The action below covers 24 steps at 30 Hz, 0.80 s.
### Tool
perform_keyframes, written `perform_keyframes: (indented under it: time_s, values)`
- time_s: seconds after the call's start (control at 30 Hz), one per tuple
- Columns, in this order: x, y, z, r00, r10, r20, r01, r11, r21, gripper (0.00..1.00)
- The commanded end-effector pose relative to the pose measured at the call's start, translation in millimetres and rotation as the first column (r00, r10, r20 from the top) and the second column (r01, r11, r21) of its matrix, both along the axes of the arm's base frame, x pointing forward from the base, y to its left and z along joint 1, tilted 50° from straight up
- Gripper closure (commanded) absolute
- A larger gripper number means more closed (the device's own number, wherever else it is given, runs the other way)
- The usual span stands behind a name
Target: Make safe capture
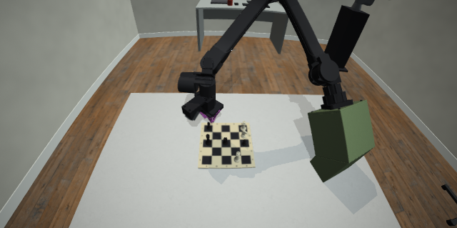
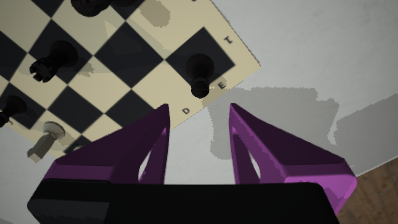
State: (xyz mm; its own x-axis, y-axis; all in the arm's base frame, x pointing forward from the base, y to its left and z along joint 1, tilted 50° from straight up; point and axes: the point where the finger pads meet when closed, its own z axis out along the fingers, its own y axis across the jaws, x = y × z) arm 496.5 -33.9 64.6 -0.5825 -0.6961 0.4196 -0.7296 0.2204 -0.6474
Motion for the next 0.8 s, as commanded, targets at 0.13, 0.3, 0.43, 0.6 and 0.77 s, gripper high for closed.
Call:
perform_keyframes:
  time_s: [0.13, 0.3, 0.43, 0.6, 0.77]
  values:
    - [7.9, -5.5, 15.3, 1.000, -0.009, 0.030, 0.008, 1.000, 0.009, 0.64]
    - [7.9, -5.5, 15.2, 1.000, -0.009, 0.030, 0.008, 1.000, 0.009, 0.64]
    - [9.5, -6.2, 9.6, 1.000, -0.006, 0.028, 0.005, 1.000, 0.007, 0.64]
    - [7.7, -9.9, -3.0, 1.000, -0.005, 0.007, 0.005, 1.000, 0.004, 0.64]
    - [7.1, -15.9, -10.8, 1.000, -0.005, -0.001, 0.005, 1.000, 0.002, 0.64]
